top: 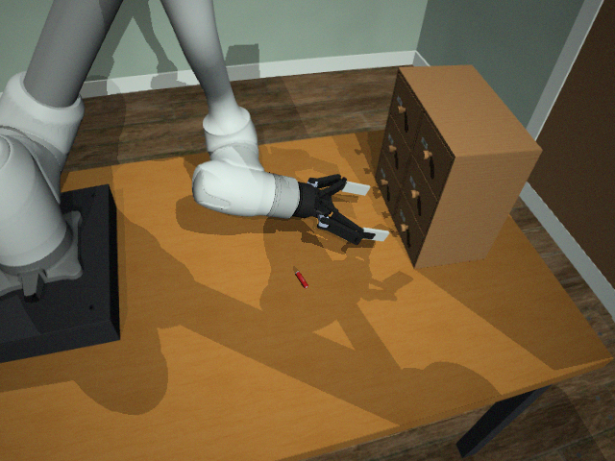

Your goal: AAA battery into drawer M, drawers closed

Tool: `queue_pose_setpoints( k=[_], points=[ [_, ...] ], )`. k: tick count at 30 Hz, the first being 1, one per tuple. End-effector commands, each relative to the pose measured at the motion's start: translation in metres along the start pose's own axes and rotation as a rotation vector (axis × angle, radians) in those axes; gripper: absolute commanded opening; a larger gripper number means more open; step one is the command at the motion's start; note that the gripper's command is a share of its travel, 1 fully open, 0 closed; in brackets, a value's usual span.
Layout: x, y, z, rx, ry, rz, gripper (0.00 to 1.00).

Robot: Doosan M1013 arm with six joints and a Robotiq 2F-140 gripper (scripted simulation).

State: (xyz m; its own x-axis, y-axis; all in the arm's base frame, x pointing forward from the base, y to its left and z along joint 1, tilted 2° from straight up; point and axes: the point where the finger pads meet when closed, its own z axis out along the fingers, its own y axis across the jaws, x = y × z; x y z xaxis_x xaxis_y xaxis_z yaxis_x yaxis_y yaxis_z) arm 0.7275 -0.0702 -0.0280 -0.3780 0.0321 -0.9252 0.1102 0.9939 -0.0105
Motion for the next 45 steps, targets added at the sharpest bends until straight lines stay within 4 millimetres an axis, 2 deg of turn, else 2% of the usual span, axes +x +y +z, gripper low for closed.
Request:
queue_pose_setpoints(
  k=[1,16,21,23,36,45],
  points=[
    [0.0,0.0,0.0,0.0,0.0,0.0,1.0],
    [-0.004,0.0,-0.001,0.0,0.0,0.0,1.0],
    [-0.018,0.0,-0.007,0.0,0.0,0.0,1.0],
    [-0.018,0.0,-0.007,0.0,0.0,0.0,1.0],
    [-0.074,0.0,-0.027,0.0,0.0,0.0,1.0],
    [-0.083,0.0,-0.03,0.0,0.0,0.0,1.0]
  ],
)
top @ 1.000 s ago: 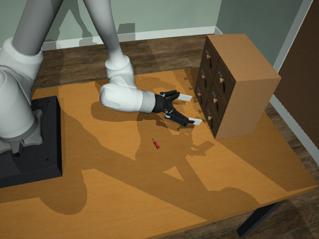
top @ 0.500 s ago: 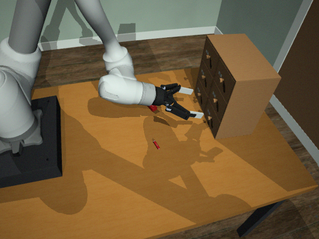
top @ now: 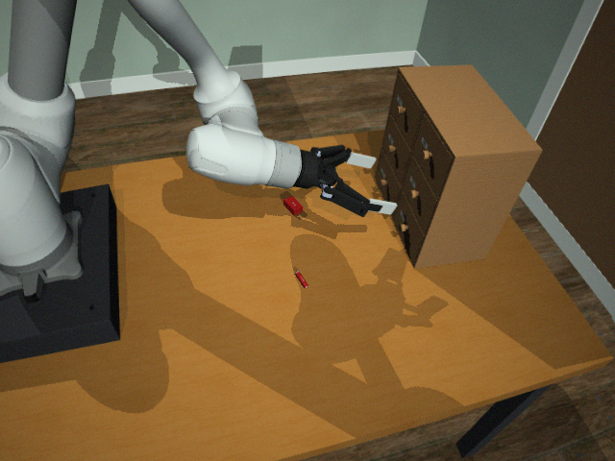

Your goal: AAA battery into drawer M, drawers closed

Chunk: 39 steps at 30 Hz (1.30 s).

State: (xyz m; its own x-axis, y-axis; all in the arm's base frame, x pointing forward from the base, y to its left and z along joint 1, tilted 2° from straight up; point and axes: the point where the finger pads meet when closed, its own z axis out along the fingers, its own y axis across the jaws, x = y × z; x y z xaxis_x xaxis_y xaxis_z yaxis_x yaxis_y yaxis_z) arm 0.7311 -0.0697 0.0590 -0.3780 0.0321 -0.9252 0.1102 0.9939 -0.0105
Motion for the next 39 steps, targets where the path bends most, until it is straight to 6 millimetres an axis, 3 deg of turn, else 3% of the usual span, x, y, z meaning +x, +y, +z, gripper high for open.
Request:
queue_pose_setpoints(
  k=[1,21,39],
  points=[
    [-0.001,0.0,0.0,0.0,0.0,0.0,1.0],
    [-0.002,0.0,-0.003,0.0,0.027,0.0,1.0],
    [-0.008,0.0,-0.017,0.0,0.154,0.0,1.0]
  ],
)
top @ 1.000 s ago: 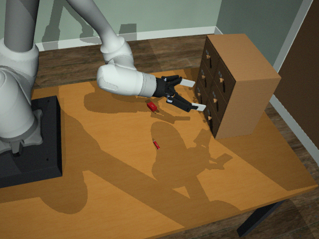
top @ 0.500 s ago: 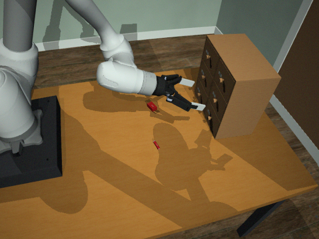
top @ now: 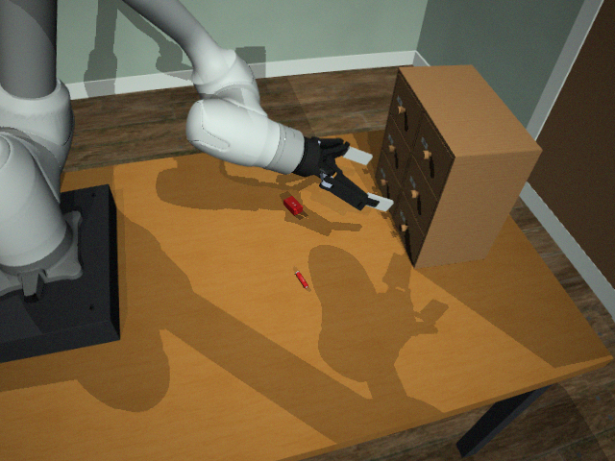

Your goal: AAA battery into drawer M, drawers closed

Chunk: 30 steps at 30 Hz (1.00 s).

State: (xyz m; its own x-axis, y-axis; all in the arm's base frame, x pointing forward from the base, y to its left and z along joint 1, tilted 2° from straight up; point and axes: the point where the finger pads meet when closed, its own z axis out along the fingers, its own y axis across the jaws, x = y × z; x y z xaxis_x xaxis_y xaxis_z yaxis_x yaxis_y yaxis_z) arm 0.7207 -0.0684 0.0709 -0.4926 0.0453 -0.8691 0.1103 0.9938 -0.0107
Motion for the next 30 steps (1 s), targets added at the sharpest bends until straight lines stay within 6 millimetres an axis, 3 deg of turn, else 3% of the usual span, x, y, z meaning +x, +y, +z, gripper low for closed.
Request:
queue_pose_setpoints(
  k=[1,17,30],
  points=[
    [-0.001,0.0,-0.004,0.0,0.038,0.0,1.0],
    [-0.009,0.0,-0.029,-0.002,0.265,0.0,1.0],
    [-0.012,0.002,-0.035,-0.007,0.312,0.001,1.0]
  ],
)
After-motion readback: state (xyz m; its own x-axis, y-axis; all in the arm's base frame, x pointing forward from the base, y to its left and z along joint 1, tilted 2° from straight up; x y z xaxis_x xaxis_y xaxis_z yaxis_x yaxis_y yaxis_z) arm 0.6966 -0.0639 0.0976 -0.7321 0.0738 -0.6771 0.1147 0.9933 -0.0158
